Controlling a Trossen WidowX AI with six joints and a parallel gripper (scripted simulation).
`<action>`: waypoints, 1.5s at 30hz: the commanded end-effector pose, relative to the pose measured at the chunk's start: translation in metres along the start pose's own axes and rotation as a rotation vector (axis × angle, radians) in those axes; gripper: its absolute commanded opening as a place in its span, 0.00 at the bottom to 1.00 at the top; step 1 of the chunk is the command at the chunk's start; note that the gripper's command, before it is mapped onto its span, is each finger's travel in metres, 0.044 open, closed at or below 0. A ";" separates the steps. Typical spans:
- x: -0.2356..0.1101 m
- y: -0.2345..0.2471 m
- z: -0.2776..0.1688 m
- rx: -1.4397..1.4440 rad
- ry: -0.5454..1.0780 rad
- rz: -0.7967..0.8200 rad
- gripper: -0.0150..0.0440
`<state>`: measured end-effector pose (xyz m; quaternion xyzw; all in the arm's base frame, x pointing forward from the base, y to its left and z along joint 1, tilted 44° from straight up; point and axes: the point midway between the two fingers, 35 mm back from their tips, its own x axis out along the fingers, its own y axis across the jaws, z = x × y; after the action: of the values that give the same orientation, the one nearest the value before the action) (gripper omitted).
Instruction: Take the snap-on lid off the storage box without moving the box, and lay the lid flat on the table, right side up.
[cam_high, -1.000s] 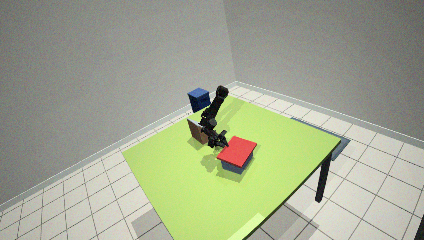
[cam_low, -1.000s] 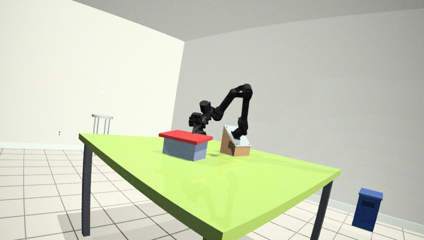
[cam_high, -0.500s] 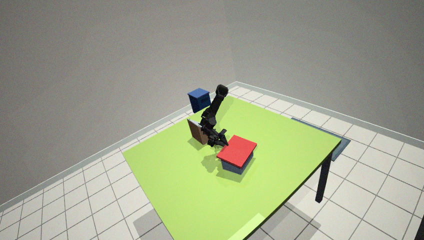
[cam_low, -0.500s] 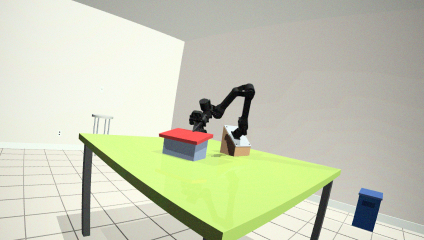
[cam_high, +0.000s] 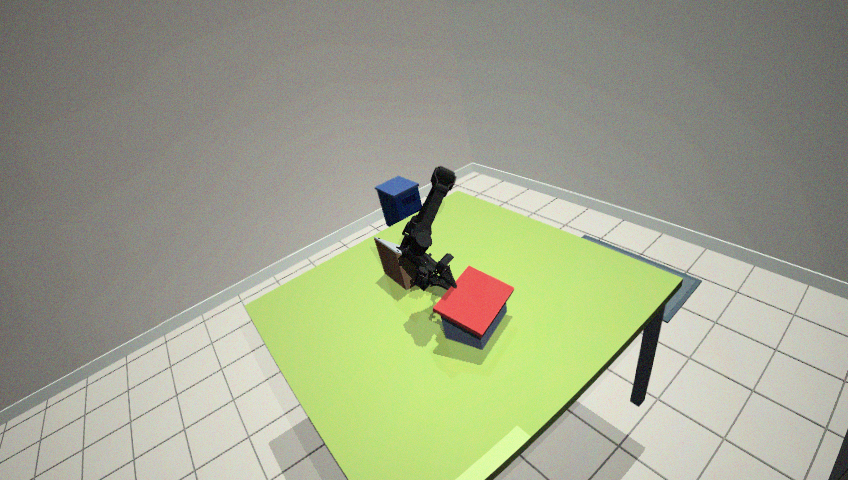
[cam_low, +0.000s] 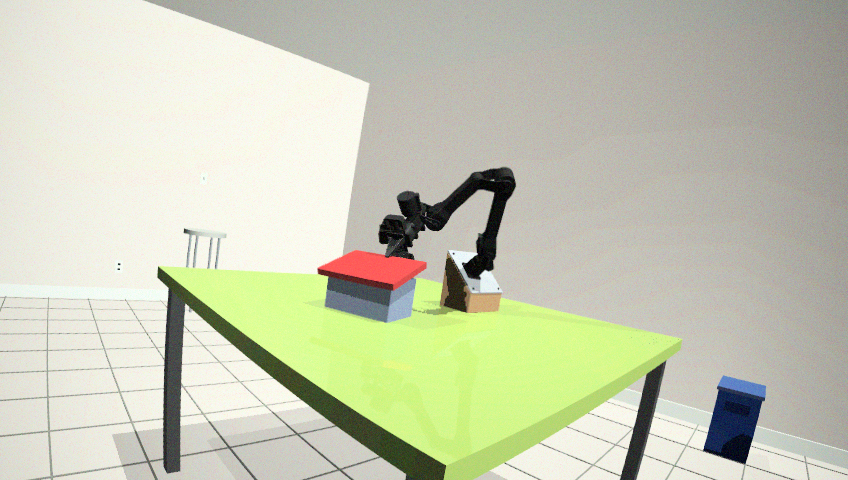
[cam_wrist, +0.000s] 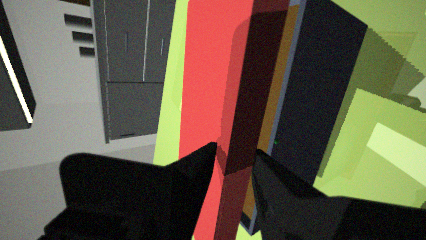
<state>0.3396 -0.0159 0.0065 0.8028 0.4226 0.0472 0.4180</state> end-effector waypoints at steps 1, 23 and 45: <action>-0.004 0.011 0.001 -0.018 0.000 0.010 0.25; -0.012 0.042 0.000 -0.019 0.000 0.010 0.25; -0.029 0.066 0.000 -0.020 -0.001 0.009 0.25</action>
<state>0.3603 -0.0485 0.0526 0.8028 0.4243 0.0467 0.4163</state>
